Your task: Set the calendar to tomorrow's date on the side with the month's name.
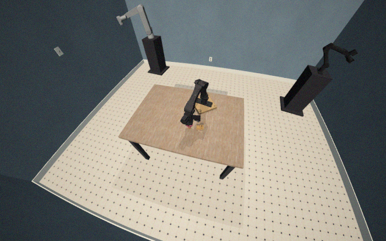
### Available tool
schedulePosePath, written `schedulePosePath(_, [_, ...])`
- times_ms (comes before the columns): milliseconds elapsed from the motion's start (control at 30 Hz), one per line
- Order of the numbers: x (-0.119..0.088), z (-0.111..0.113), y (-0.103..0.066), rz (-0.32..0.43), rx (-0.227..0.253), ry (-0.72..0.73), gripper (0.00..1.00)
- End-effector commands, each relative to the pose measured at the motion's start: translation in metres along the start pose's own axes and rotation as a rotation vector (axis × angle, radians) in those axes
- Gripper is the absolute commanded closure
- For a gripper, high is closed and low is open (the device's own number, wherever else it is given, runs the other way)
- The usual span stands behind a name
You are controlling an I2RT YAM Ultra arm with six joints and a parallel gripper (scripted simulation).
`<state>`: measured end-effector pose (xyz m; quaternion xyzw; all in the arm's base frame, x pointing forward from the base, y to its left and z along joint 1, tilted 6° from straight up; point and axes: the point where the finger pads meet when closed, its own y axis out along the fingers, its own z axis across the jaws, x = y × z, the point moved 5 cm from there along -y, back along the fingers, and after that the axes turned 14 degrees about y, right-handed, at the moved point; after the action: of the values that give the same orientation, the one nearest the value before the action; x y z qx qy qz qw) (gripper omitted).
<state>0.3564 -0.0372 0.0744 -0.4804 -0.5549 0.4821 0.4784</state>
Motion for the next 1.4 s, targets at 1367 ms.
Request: schedulePosePath(1367, [0.003, -0.002, 0.024, -0.003, -0.002, -0.003, 0.55])
